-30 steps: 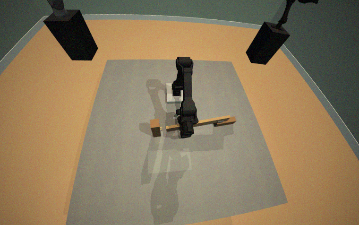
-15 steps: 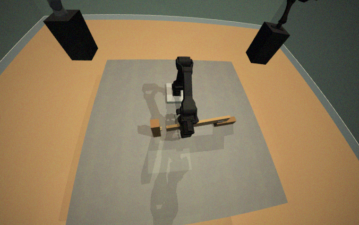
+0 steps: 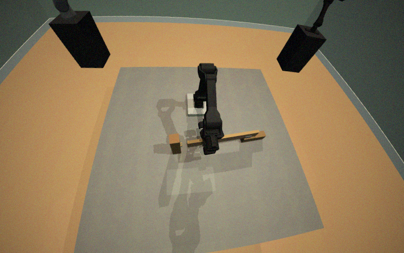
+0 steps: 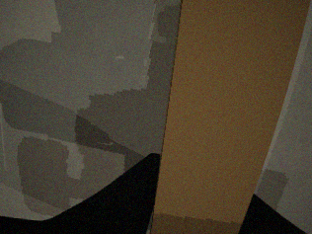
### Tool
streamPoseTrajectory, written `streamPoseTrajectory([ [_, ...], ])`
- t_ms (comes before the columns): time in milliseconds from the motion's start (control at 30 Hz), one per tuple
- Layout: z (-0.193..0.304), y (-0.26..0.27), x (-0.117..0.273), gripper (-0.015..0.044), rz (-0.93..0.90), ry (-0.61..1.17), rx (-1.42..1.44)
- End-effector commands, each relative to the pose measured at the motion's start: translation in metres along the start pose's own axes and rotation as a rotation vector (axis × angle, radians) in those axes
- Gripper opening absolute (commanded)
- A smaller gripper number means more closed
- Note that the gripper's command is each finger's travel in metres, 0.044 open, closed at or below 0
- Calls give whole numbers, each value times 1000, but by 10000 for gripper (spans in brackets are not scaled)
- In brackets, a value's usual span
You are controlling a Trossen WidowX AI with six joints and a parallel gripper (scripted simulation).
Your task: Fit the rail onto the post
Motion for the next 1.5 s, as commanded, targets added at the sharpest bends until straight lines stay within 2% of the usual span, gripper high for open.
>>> streamPoseTrajectory([
  [0,0,-2,10,0,27,-1,1],
  [1467,-1,1,10,0,26,-1,1],
])
Point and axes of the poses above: the point midway between the two fingers, 35 mm back from their tips, its own x axis back along the fingers, its own y axis across the jaws, z = x × y, the point moved 8 cm from there along x, back along the fingers, and after that the axes turned 14 degrees about x, right-handed, at the moved point
